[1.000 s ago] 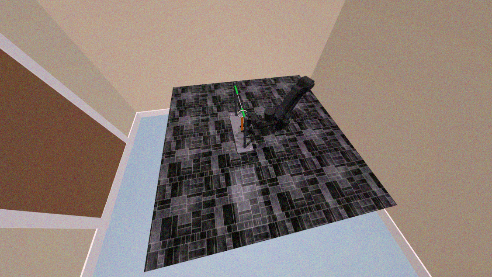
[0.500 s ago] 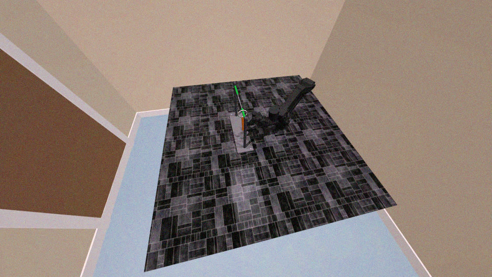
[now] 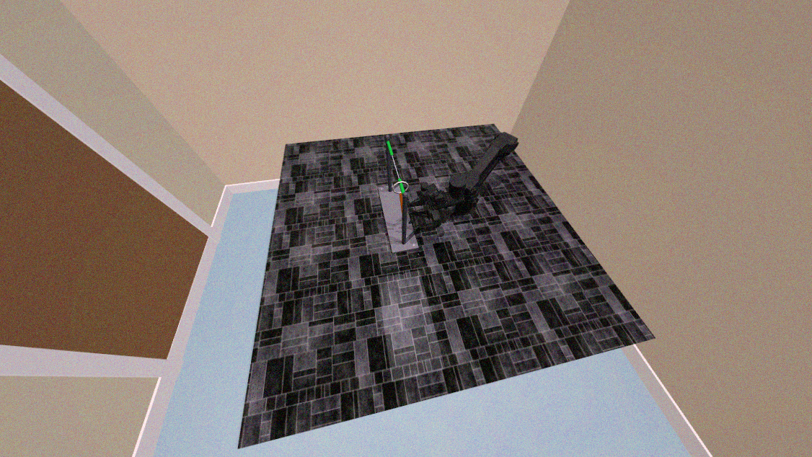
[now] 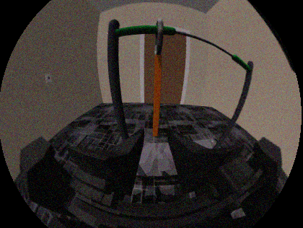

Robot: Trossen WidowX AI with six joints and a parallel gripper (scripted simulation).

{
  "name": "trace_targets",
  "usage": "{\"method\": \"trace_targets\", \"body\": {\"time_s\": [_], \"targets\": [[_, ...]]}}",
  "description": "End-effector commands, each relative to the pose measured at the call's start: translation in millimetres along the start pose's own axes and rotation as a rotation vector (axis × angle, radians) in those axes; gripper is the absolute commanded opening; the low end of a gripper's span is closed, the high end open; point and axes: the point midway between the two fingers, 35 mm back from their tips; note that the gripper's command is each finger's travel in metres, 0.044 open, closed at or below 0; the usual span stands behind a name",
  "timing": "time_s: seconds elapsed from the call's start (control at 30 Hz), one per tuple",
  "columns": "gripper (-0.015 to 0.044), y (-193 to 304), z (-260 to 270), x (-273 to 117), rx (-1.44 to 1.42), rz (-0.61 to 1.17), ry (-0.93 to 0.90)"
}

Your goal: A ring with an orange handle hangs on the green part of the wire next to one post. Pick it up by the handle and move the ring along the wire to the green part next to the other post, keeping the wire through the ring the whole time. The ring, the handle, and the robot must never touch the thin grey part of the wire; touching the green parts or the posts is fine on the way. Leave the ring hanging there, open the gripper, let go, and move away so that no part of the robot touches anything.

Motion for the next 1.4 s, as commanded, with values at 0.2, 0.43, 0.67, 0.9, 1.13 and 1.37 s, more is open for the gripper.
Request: {"method": "trace_targets", "body": {"time_s": [0.2, 0.43, 0.67, 0.9, 1.13, 1.37], "targets": [[0.0160, -0.1, -1.3, -1.3, 0.006, -0.003, 0.005], [0.0160, -0.1, -1.3, -1.3, 0.006, -0.003, 0.005], [0.0160, -0.1, -1.3, -1.3, 0.006, -0.003, 0.005], [0.0265, -1.1, 2.4, -15.4, 0.004, 0.001, 0.000], [0.0440, -0.3, -1.6, -50.7, 0.002, -0.002, -0.001], [0.0440, -0.3, -1.9, -51.6, 0.001, -0.002, -0.001]]}}
Point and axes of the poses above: the point midway between the two fingers, 35 mm back from their tips, its own x axis out along the fingers, its own z axis across the jaws, y = z × x, and after that the axes turned 5 degrees about x, right-handed
